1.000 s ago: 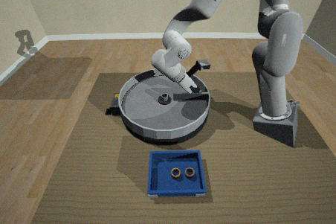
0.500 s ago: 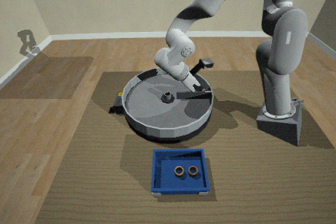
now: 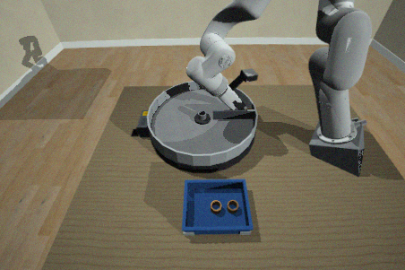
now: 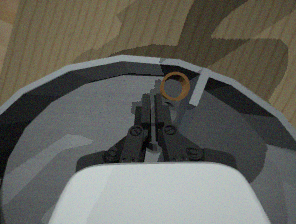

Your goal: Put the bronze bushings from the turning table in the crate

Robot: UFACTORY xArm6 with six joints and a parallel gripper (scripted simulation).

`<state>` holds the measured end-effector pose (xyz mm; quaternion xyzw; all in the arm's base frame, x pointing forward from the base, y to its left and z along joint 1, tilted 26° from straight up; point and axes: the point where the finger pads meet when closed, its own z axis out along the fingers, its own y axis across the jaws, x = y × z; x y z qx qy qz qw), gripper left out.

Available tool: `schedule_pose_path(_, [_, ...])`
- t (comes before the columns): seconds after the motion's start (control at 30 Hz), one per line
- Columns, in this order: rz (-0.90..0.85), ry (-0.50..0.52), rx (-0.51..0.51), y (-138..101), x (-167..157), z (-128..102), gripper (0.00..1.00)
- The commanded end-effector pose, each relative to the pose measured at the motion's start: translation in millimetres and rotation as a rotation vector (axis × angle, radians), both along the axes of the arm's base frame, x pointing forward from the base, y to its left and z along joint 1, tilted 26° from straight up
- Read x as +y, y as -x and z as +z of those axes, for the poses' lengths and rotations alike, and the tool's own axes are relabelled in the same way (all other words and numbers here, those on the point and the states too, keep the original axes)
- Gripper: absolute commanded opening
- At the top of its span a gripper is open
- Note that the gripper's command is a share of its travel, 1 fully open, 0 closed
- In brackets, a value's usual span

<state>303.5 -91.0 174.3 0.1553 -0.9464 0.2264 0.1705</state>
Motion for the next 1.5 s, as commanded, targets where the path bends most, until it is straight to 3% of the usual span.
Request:
schedule_pose_path(0.0, [0.000, -0.002, -0.003, 3, 3, 9, 0.00])
schedule_pose_path(0.57, [0.000, -0.002, -0.003, 26, 16, 63, 0.00])
schedule_pose_path(1.23, [0.000, -0.002, -0.003, 27, 17, 65, 0.00])
schedule_pose_path(1.47, [0.000, -0.002, -0.003, -1, 25, 75, 0.00])
